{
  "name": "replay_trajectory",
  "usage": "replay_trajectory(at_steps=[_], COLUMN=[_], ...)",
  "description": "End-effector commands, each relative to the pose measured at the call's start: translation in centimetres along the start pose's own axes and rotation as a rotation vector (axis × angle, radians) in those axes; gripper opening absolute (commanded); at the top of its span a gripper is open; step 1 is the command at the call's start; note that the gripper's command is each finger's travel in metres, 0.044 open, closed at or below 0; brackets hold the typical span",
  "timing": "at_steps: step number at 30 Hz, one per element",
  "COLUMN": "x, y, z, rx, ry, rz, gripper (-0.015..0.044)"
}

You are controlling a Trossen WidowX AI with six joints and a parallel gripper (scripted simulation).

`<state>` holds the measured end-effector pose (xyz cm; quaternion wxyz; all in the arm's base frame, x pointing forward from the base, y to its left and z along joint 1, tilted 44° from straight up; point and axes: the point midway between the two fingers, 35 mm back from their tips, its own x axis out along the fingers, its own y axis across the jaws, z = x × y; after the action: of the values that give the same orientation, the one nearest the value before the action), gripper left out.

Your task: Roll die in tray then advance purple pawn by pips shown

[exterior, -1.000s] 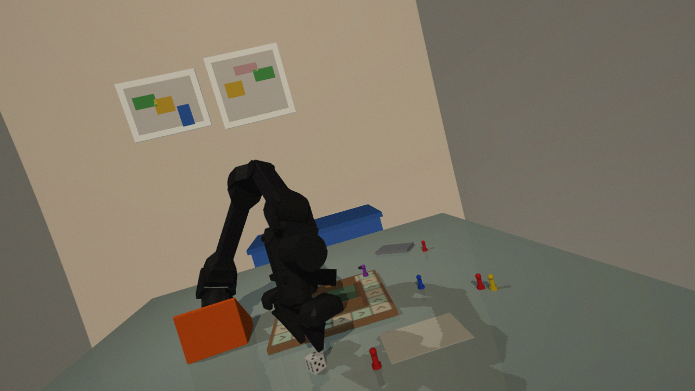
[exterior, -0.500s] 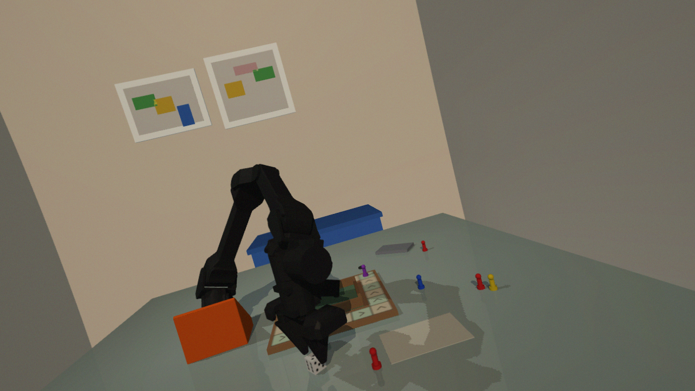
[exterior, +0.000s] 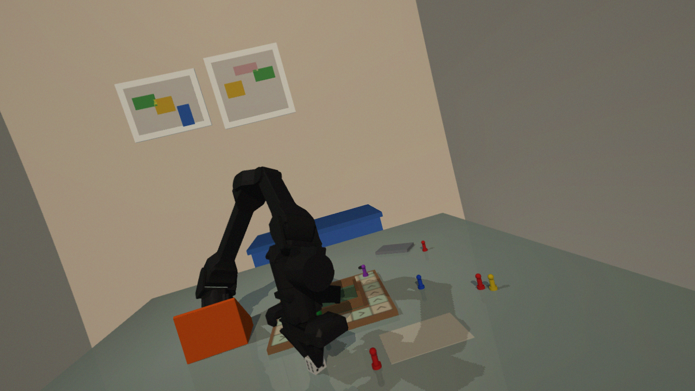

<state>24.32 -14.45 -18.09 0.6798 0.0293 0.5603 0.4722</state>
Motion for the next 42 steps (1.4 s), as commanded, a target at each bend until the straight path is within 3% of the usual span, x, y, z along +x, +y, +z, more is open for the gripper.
replay_trajectory(at_steps=[1, 3, 6, 25, 30, 42], x=[0.1, 0.1, -0.3, -11.8, -12.2, -12.3], y=[0.0, 0.0, -0.1, 0.0, 0.2, 2.1], z=[0.1, 0.1, 0.0, -1.1, -0.9, 3.0], rx=[0.003, 0.003, 0.003, 0.005, 0.024, 0.362], ry=[-0.006, -0.006, -0.005, -0.002, -0.002, 0.002], rz=[0.000, 0.000, 0.000, -0.001, -0.002, -0.012], gripper=[0.0084, 0.0071, 0.0000, 0.0000, 0.0000, 0.0000])
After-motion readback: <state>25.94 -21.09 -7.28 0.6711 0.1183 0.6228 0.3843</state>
